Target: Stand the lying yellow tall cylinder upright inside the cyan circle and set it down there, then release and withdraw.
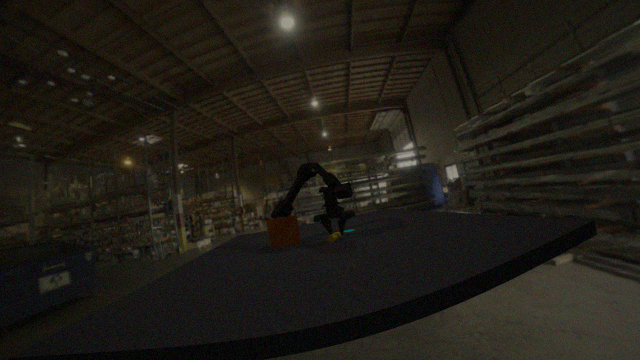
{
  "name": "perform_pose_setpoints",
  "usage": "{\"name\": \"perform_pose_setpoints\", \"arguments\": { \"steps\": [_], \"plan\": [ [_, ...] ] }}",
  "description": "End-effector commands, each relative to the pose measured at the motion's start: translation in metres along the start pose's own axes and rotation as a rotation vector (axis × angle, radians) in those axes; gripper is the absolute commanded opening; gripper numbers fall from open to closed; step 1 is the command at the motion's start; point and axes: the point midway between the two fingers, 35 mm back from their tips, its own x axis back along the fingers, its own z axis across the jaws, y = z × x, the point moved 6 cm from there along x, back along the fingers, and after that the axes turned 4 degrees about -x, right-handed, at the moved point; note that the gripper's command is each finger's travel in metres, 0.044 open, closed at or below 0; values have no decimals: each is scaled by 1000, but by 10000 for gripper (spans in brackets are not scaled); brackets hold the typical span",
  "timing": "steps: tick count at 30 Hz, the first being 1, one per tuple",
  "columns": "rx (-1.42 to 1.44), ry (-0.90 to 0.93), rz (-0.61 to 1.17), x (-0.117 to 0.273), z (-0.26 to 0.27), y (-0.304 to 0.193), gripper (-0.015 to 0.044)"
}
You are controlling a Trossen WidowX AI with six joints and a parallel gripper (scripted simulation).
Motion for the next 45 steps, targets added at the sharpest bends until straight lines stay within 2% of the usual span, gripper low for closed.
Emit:
{"name": "perform_pose_setpoints", "arguments": {
  "steps": [1,3,9,45],
  "plan": [
    [-6,5,-4,-3,1,0,152],
    [-6,5,-4,-3,1,0,105],
    [-6,4,-4,1,0,0,105],
    [-7,2,0,108,0,-1,105]
  ]
}}
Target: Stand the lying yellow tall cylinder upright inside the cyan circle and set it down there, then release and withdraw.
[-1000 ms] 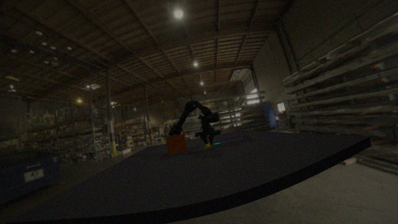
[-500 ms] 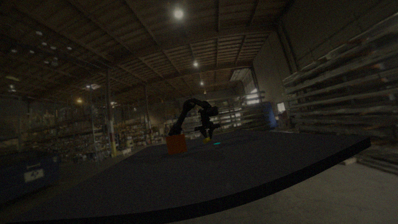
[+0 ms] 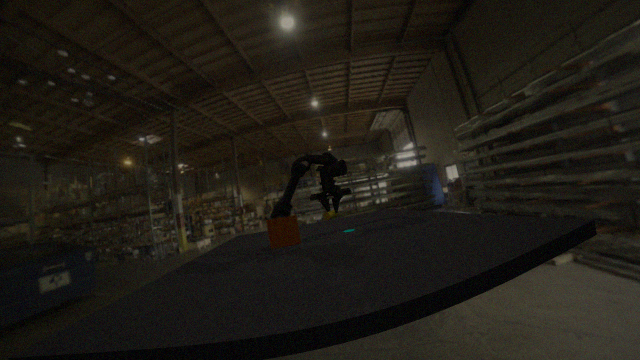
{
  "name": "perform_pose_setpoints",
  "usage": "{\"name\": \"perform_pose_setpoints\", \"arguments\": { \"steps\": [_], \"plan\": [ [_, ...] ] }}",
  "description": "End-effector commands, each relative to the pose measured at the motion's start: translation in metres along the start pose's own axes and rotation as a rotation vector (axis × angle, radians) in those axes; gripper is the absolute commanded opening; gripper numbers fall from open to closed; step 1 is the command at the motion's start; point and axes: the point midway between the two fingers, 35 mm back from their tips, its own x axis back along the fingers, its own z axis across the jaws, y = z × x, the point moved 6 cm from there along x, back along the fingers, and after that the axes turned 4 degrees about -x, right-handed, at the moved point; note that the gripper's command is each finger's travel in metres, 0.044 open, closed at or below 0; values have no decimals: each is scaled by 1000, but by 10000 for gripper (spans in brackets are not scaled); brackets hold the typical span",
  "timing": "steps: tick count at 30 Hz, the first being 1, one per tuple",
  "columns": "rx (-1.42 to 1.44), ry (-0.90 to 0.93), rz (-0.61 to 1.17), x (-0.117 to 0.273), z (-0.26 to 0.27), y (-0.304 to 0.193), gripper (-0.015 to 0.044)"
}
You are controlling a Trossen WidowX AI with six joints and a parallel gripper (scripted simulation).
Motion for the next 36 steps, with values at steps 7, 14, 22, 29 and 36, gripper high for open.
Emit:
{"name": "perform_pose_setpoints", "arguments": {
  "steps": [7,14,22,29,36],
  "plan": [
    [-101,-10,7,12,1,14,105],
    [-270,-15,8,16,1,36,105],
    [-463,-19,7,20,3,61,105],
    [-631,-21,4,23,6,83,105],
    [-799,-20,1,24,11,105,105]
  ]
}}
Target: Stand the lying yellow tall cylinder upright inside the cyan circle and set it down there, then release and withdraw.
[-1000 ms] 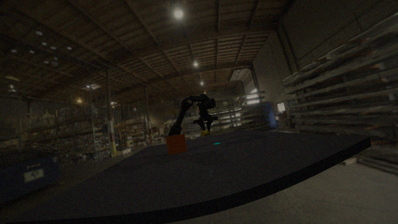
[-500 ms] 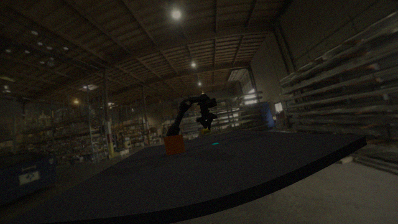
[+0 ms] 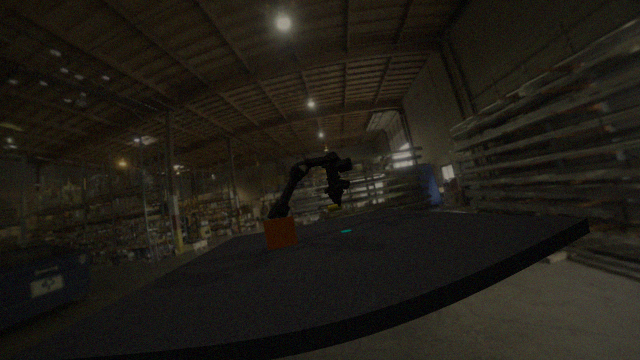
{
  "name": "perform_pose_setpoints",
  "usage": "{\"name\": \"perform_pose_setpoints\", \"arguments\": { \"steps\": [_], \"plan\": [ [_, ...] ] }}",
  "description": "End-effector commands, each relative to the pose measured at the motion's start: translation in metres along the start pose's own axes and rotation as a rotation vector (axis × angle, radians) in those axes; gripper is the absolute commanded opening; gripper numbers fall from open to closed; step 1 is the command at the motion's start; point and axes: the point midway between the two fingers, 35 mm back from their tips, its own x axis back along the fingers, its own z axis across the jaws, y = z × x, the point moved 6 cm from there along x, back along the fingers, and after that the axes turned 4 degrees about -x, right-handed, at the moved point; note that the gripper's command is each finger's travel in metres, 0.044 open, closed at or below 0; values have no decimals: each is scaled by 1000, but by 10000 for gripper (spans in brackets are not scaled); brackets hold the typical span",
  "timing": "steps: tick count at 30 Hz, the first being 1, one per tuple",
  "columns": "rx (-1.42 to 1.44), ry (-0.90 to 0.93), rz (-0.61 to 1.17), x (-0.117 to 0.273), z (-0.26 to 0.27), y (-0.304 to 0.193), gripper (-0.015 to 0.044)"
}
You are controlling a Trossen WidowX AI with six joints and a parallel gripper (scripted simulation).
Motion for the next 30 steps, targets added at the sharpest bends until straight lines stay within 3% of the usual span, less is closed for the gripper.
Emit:
{"name": "perform_pose_setpoints", "arguments": {
  "steps": [1,18,30],
  "plan": [
    [-91,-1,-8,4,14,9,105],
    [-510,15,-1,8,61,33,105],
    [-521,-14,-11,4,62,33,105]
  ]
}}
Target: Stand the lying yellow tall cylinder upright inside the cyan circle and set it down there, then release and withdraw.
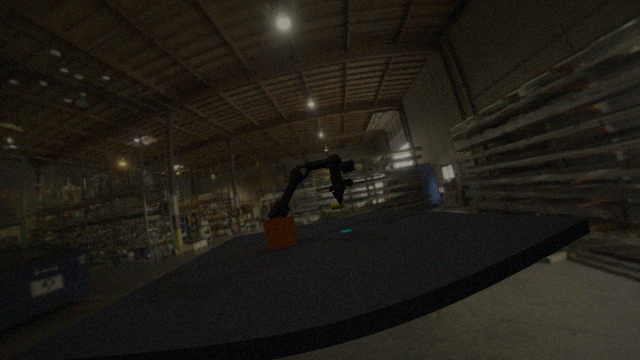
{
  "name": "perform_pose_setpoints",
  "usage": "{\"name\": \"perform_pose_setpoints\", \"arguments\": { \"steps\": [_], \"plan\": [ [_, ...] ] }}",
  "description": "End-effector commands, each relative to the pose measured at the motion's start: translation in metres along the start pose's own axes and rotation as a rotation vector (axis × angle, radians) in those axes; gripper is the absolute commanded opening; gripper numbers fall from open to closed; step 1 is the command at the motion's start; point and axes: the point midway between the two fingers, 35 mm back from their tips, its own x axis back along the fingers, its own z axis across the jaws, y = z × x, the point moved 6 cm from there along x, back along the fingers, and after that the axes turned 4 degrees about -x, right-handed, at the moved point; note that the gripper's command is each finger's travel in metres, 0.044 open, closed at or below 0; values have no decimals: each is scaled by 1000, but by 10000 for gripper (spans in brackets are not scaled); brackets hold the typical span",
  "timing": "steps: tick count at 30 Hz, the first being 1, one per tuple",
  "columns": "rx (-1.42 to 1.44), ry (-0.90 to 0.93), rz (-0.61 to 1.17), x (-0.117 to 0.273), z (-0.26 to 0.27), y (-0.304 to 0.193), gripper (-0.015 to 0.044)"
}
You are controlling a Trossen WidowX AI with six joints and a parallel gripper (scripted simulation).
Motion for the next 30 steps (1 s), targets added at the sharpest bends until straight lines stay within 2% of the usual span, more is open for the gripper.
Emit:
{"name": "perform_pose_setpoints", "arguments": {
  "steps": [1,30],
  "plan": [
    [4,-22,-15,-2,1,-2,105],
    [28,-146,-130,-20,-3,-4,105]
  ]
}}
